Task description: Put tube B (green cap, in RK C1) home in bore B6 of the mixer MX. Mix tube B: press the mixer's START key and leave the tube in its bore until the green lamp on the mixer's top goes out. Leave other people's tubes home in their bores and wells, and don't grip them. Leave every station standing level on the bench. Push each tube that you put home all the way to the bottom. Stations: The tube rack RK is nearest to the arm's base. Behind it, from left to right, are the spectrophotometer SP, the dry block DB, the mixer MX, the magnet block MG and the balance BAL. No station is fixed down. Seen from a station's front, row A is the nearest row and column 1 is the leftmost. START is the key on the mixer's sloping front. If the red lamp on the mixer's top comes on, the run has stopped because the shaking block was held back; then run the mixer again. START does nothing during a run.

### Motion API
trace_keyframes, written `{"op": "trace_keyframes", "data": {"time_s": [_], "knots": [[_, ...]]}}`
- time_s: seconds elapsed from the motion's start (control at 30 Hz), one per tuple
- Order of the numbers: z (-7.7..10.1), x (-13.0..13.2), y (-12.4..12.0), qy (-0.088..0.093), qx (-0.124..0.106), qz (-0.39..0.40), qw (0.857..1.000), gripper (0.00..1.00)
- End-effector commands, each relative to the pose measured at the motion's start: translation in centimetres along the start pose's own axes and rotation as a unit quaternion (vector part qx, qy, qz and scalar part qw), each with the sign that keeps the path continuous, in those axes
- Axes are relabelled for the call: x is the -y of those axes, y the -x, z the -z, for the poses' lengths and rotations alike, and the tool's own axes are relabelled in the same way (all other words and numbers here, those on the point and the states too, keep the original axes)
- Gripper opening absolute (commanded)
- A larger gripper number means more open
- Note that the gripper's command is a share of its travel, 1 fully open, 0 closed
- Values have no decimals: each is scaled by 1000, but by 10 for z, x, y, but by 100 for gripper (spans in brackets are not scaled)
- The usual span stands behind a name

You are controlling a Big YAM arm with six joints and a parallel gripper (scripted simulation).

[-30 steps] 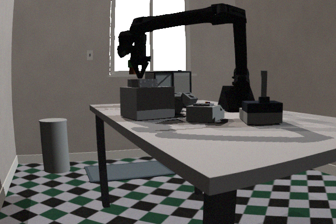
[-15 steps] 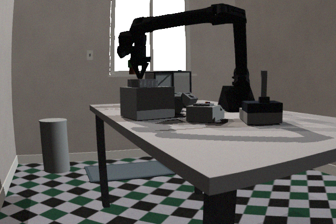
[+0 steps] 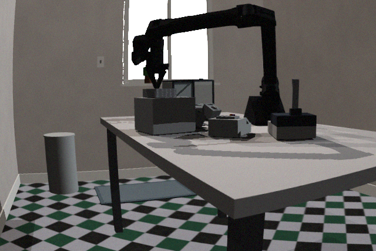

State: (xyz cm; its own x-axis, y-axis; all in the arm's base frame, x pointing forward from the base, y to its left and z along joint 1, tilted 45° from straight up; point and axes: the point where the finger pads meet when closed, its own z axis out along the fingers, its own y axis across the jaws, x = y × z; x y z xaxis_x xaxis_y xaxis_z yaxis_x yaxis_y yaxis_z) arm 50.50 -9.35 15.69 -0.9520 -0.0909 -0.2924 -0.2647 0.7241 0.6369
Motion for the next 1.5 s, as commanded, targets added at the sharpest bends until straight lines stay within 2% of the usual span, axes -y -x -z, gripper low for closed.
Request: {"op": "trace_keyframes", "data": {"time_s": [0.0, 1.47], "knots": [[-8, -21, 11, 4, -1, 18, 1000, 9], [-21, -15, 10, 7, -5, 13, 1000, 9]]}}
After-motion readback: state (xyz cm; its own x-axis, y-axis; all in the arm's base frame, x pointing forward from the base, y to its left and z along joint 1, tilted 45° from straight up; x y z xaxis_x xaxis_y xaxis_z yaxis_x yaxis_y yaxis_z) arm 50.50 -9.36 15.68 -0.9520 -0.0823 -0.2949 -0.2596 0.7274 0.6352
